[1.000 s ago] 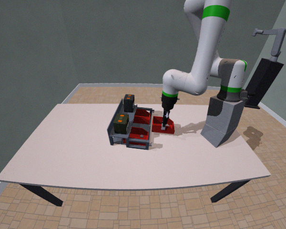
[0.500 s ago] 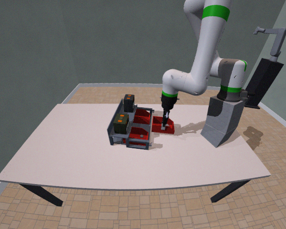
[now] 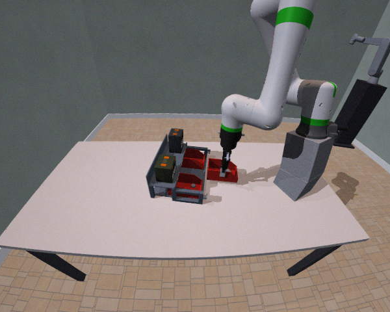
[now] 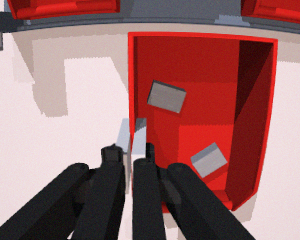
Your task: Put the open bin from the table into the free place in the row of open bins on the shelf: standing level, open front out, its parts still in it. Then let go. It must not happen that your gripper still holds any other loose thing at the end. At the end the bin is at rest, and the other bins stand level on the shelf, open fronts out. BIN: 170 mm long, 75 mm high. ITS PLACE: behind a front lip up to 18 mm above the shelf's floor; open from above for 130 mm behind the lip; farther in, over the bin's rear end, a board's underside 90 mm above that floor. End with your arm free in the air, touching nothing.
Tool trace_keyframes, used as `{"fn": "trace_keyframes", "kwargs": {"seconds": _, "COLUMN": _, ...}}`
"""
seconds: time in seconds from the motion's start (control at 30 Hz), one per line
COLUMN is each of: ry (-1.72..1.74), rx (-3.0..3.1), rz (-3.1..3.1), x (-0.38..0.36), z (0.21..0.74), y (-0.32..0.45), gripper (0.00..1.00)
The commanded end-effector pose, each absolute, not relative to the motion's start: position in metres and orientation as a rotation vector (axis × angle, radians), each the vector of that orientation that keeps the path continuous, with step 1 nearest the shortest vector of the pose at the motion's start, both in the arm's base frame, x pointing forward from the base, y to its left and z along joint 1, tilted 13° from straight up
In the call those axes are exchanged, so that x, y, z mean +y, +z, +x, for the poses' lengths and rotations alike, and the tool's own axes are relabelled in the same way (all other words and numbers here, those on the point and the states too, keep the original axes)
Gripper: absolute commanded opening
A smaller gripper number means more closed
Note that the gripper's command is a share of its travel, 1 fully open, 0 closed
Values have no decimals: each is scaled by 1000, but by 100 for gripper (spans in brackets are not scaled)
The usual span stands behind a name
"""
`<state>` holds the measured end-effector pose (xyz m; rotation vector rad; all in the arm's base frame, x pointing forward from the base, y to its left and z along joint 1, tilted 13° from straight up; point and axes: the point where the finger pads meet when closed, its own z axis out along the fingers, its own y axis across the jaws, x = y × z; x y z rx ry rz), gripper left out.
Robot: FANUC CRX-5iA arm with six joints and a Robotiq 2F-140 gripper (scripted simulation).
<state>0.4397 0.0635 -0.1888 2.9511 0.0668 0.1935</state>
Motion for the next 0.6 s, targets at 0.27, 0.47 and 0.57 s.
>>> {"fn": "trace_keyframes", "kwargs": {"seconds": 0.27, "ry": 194, "rx": 67, "rz": 2951, "x": 64, "z": 440, "y": -189, "gripper": 0}}
{"fn": "trace_keyframes", "kwargs": {"seconds": 0.47, "ry": 191, "rx": 66, "rz": 2951, "x": 63, "z": 440, "y": -188, "gripper": 0}}
{"fn": "trace_keyframes", "kwargs": {"seconds": 0.57, "ry": 187, "rx": 66, "rz": 2950, "x": 63, "z": 441, "y": -188, "gripper": 0}}
